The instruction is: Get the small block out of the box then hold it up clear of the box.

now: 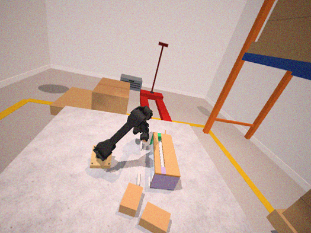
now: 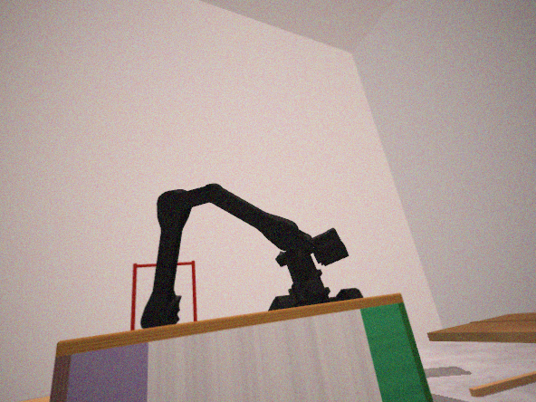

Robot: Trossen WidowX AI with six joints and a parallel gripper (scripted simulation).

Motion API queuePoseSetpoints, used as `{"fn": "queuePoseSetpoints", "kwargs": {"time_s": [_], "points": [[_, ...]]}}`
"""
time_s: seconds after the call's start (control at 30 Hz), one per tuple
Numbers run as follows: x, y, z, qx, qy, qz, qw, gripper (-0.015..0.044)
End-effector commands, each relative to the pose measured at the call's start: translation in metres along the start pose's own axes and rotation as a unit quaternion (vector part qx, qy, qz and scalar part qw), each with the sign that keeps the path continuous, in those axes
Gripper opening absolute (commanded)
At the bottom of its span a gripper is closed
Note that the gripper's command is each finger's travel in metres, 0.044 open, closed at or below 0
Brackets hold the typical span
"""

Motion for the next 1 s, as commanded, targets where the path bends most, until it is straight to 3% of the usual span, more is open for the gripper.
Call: {"fn": "queuePoseSetpoints", "kwargs": {"time_s": [0.0,0.97], "points": [[-0.007,-0.016,0.000,-0.006,0.005,0.001,1.000,0.0000],[-0.010,-0.100,0.073,-0.103,-0.193,0.017,0.976,0.0000]]}}
Point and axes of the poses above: the point midway between the two fingers, 35 mm back from their tips, its own y axis out along the fingers, its own z axis across the jaws, x = y × z, the point moved 9 cm from there along -y, back along the fingers, and after that the axes turned 3 degrees about y, right-handed, at the moved point
